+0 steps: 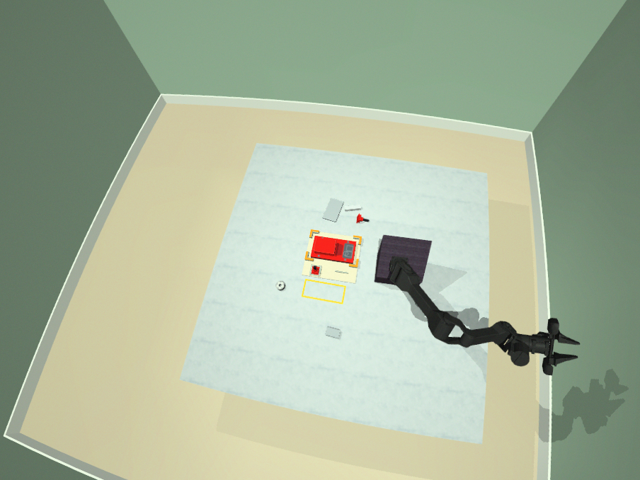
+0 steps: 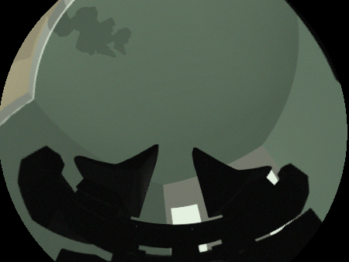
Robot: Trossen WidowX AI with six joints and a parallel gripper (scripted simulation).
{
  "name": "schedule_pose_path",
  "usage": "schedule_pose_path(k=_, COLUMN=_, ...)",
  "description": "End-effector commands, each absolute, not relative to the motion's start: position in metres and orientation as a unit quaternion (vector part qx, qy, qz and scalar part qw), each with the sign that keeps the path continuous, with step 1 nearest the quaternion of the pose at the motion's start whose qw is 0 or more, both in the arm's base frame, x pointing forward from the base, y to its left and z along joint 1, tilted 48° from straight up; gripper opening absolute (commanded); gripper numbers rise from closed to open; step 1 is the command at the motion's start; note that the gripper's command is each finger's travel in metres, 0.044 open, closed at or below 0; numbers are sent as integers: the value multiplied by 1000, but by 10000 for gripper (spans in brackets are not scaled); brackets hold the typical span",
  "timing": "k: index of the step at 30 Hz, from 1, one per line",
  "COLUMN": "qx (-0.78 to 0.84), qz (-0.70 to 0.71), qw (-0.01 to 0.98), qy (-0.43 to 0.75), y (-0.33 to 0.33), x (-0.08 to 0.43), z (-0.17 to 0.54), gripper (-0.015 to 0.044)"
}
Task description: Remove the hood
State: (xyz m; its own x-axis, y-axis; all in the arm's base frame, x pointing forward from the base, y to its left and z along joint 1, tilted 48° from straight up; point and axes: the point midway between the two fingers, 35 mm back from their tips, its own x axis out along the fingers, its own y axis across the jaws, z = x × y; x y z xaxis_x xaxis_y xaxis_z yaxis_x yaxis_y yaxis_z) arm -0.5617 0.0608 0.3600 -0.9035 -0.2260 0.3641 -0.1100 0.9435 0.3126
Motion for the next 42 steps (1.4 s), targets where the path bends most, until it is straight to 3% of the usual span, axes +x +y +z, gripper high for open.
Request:
schedule_pose_path(k=1, qx=86, qz=-144, qw=202, qy=-965, y=62, x=-562, z=360, gripper=246)
schedule_pose_path(k=9, qx=28, qz=-194, qw=192, qy=-962, y=114, x=-550, z=367, gripper=440)
schedule_pose_path(k=42, qx=-259, qz=-435, qw=57, qy=-861, y=357, x=-404, z=403, gripper=440)
